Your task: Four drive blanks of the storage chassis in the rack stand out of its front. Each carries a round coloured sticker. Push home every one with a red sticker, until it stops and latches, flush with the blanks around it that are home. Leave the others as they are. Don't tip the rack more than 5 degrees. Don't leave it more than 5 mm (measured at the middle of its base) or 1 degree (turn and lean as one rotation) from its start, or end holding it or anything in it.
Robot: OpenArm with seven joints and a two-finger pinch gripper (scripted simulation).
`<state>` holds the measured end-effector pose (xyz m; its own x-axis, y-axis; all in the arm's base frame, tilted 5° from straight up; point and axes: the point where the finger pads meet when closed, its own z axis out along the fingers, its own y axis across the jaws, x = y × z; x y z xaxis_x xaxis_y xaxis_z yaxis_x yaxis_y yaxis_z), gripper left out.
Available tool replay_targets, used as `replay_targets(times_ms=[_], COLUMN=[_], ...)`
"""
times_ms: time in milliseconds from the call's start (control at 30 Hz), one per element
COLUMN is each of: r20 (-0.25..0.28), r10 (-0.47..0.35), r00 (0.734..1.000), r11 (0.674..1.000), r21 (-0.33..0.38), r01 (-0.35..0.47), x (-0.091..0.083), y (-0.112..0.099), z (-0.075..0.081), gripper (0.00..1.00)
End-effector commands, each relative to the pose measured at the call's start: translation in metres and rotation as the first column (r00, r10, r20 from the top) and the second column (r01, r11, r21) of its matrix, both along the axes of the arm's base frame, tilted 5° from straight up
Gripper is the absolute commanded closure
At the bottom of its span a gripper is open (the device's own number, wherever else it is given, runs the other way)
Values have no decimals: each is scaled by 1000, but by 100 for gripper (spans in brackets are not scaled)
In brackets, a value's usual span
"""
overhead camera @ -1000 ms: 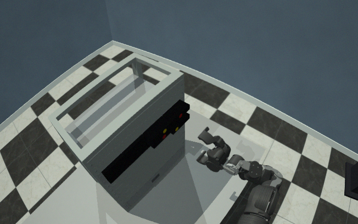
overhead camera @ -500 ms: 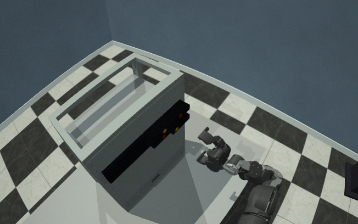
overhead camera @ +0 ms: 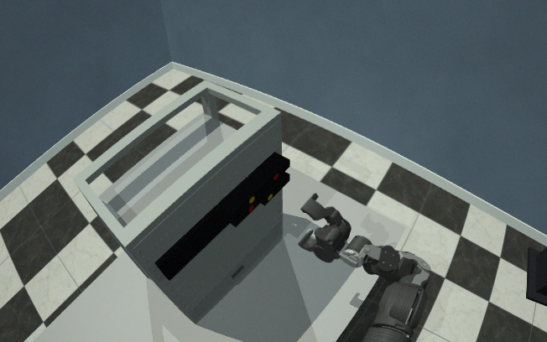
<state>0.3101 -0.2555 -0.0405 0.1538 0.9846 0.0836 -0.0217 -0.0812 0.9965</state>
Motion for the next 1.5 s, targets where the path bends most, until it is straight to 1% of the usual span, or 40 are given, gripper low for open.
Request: replay_targets(times_ms=[0,200,500,567,833,1033,1300,1467], r20=[-6,-6,-6,-6,-6,1,-2,-4], r10=[-5,-8,-7,-7,-2,-7,-7,-6], r00=[1000,1000,1000,1000,1000,1000,1000,1000], r11=[1000,1000,1000,1000,1000,1000,1000,1000], r21=[0,2,1,1,-3,-1,-1,-1], r01=[5,8,7,7,2,7,7,6], x=[0,10,33,33,55,68,75,77], y=[-1,3,12,12,21,24,28,29], z=[-1,4,16,16,27,36,39,39], gripper=[0,0,0,0,0,0,0,0])
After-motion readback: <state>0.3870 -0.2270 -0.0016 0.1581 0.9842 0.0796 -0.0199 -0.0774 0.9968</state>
